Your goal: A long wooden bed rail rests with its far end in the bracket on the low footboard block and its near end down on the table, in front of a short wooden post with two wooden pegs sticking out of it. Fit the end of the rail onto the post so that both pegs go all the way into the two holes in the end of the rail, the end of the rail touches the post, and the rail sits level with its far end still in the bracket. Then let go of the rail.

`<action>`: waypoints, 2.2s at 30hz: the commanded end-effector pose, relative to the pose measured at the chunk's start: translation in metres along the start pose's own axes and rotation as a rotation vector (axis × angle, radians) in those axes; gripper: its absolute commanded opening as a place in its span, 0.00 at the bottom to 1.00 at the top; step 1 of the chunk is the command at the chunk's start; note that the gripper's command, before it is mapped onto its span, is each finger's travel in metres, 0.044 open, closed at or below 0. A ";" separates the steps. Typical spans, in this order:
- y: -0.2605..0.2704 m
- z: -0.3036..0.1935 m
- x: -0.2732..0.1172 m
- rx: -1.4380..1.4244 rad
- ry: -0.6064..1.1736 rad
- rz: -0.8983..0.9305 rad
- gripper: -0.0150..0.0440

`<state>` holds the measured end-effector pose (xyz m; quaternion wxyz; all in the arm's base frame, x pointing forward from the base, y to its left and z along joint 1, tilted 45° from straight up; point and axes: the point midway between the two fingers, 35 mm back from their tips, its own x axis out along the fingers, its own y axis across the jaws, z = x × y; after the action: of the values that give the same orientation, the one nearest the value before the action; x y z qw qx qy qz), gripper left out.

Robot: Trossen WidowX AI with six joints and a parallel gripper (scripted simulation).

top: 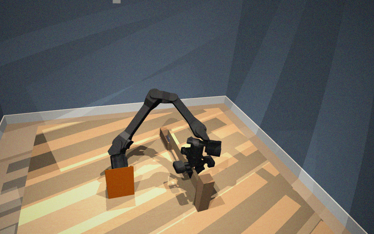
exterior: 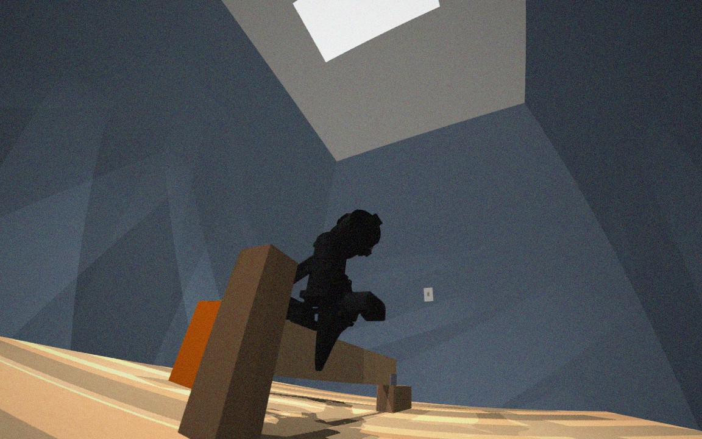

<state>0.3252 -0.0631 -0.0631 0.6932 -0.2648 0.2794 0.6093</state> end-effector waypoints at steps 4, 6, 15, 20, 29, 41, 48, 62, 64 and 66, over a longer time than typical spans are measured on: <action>0.000 -0.004 -0.002 -0.001 0.001 -0.006 0.25; 0.000 -0.004 -0.003 -0.001 0.001 -0.006 0.25; 0.000 -0.007 -0.003 -0.001 0.001 -0.006 0.25; -0.001 -0.009 -0.003 -0.001 0.001 -0.006 0.25; 0.000 -0.009 0.000 0.000 0.000 0.000 0.30; 0.000 -0.009 0.000 0.000 0.000 0.000 0.83; 0.000 -0.009 0.000 0.000 0.000 0.000 1.00; 0.000 0.021 -0.030 -0.001 0.001 -0.005 1.00; 0.000 0.021 -0.030 -0.001 0.001 -0.005 1.00; 0.000 0.021 -0.030 -0.001 0.001 -0.005 1.00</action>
<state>0.3233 -0.0692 -0.0283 0.6939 -0.2674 0.2788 0.6077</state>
